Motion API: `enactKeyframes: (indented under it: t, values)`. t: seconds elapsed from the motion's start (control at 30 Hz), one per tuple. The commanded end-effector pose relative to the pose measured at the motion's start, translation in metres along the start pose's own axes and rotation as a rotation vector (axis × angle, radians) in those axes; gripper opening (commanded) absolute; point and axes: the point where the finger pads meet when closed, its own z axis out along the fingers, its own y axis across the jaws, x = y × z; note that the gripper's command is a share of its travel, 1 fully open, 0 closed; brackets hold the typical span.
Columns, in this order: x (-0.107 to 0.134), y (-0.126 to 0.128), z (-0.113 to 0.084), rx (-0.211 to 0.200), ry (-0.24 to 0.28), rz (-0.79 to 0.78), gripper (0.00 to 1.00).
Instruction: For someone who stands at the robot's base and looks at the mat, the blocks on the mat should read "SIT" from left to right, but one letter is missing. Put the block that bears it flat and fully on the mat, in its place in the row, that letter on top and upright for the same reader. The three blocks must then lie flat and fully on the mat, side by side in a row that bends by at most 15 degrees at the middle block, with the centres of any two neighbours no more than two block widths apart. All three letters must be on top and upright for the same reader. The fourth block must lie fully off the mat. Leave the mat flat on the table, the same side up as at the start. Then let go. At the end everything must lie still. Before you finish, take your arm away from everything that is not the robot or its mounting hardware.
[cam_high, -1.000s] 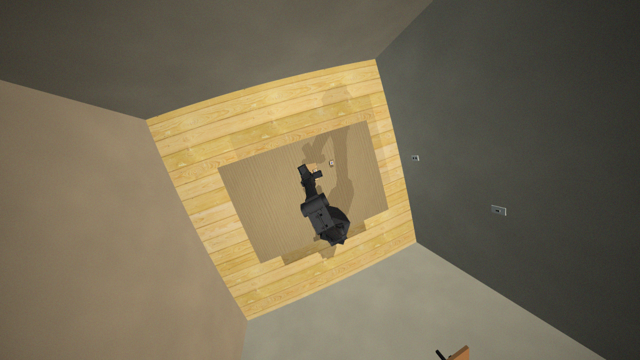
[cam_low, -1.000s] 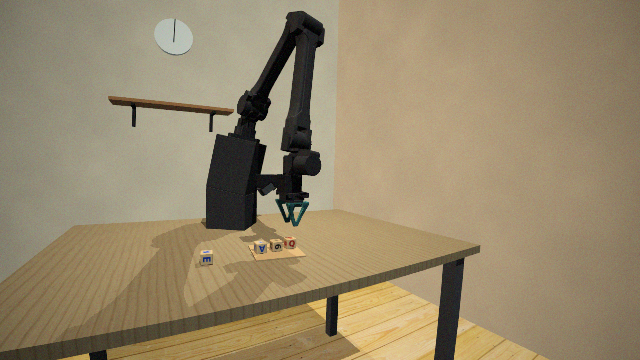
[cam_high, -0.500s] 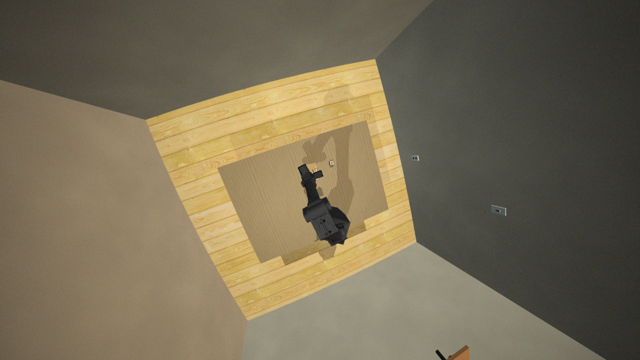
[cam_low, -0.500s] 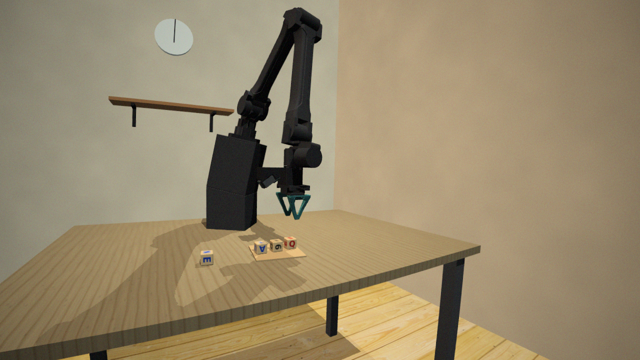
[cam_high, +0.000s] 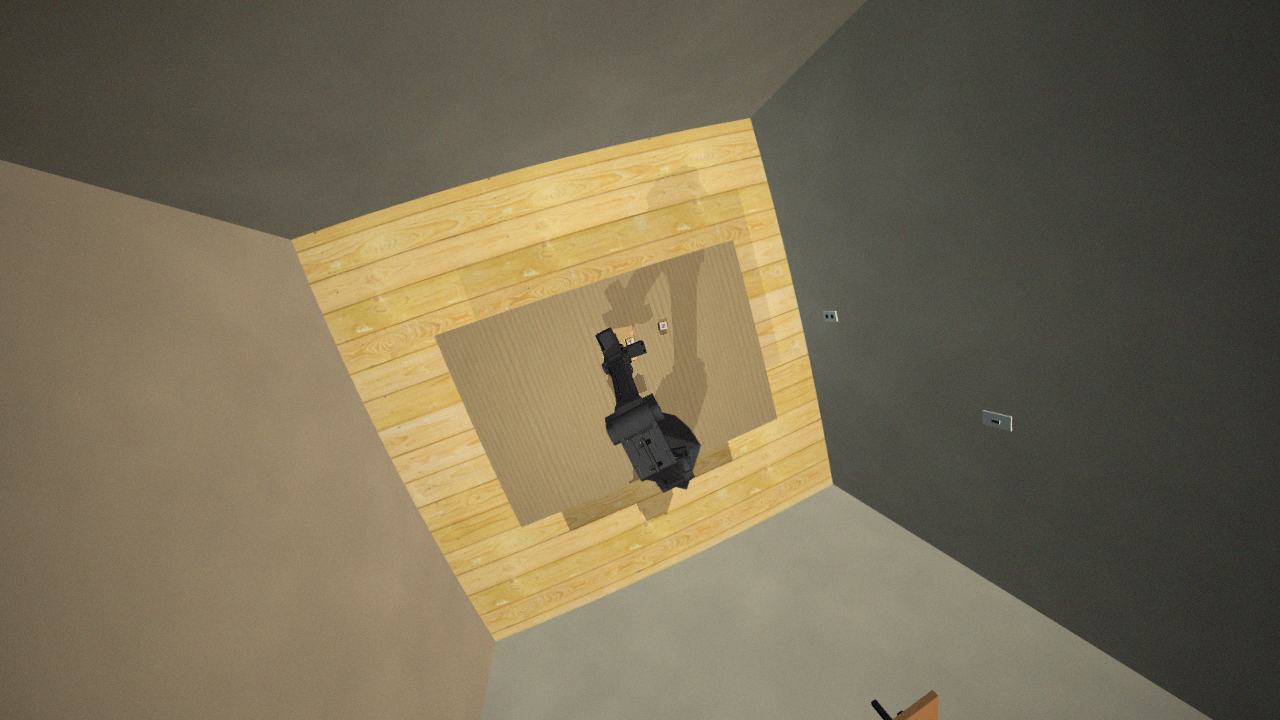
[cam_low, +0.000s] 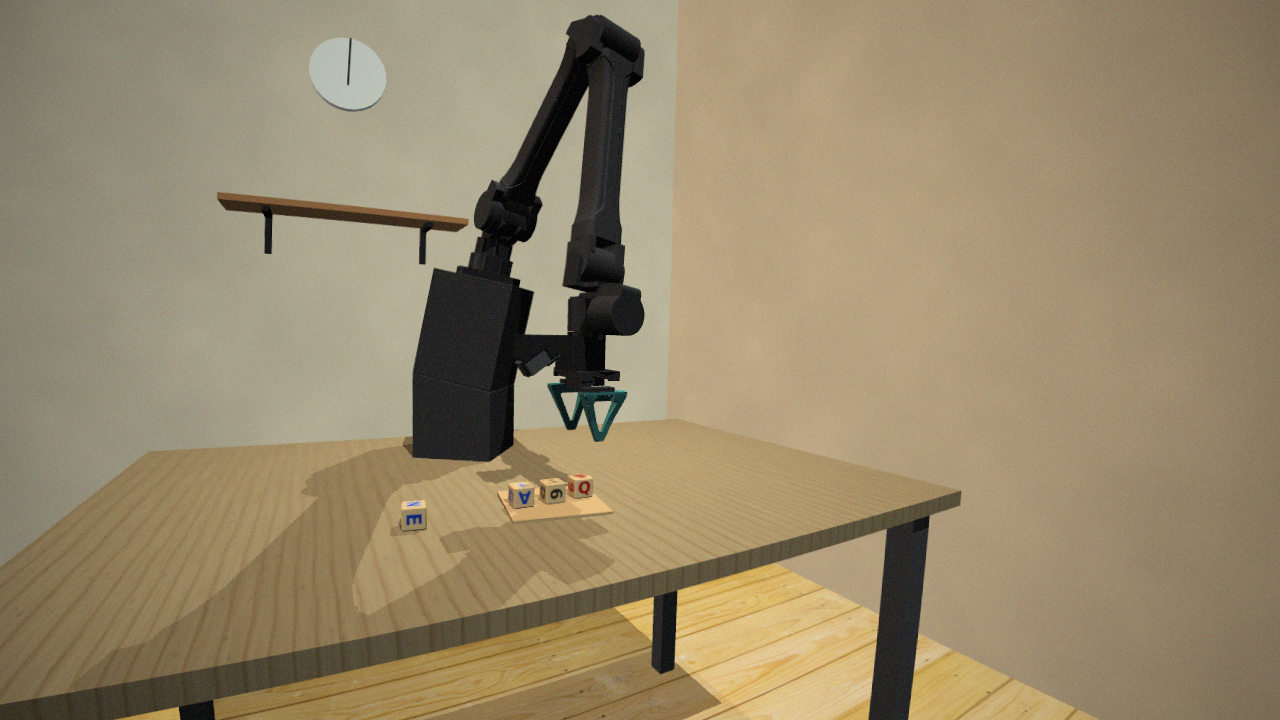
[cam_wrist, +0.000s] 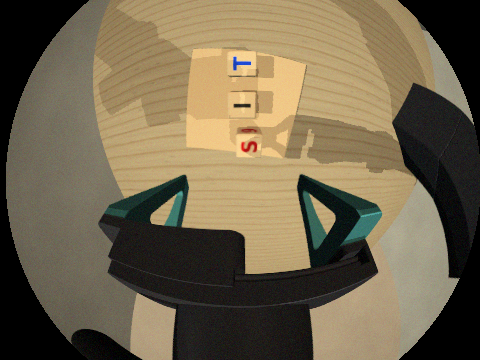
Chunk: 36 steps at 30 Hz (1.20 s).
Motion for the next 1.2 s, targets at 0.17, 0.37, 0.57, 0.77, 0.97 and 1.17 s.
enactKeyframes:
  t: [0.17,0.37,0.57,0.77,0.97,1.17]
  values:
    - [-0.006,-0.010,0.002,0.023,-0.005,0.008,1.00]
    - [-0.006,-0.010,0.002,0.023,-0.005,0.008,1.00]
    - [-0.006,-0.010,0.002,0.023,-0.005,0.008,1.00]
    - [-0.006,-0.010,0.002,0.023,-0.005,0.008,1.00]
    - [-0.006,-0.005,-0.004,0.012,-0.003,0.006,1.00]
    - [-0.005,0.001,-0.018,-0.006,-0.001,0.003,1.00]
